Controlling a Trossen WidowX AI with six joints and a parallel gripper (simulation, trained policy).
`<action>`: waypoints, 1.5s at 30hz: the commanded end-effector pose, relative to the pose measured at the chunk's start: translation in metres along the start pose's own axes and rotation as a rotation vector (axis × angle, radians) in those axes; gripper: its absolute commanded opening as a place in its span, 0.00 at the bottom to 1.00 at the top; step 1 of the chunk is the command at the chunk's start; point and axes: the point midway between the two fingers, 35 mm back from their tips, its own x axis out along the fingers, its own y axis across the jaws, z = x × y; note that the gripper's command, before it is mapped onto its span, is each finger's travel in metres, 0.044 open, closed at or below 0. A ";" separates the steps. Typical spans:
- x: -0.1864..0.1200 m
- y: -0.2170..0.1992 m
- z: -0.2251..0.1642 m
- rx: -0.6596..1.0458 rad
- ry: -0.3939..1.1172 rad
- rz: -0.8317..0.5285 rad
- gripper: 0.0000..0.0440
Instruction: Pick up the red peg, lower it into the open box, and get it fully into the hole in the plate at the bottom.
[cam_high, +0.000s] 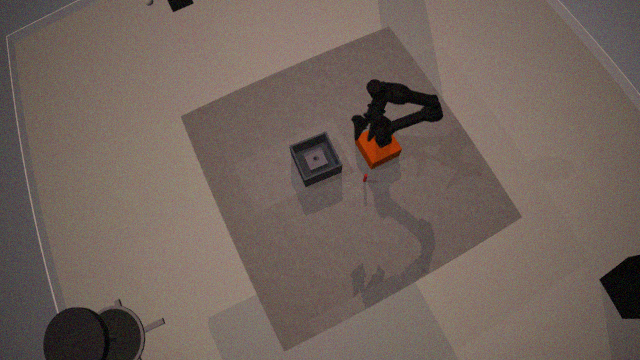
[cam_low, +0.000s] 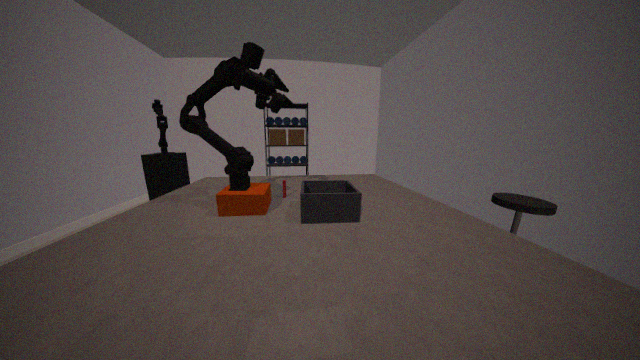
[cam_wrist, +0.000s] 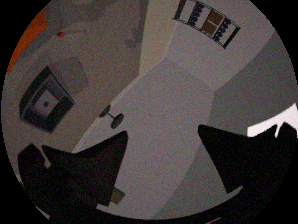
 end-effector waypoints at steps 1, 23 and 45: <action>0.000 0.002 0.001 0.033 0.000 0.010 0.94; 0.009 0.047 0.019 0.762 -0.023 0.236 1.00; 0.012 0.088 0.048 1.461 0.042 0.530 1.00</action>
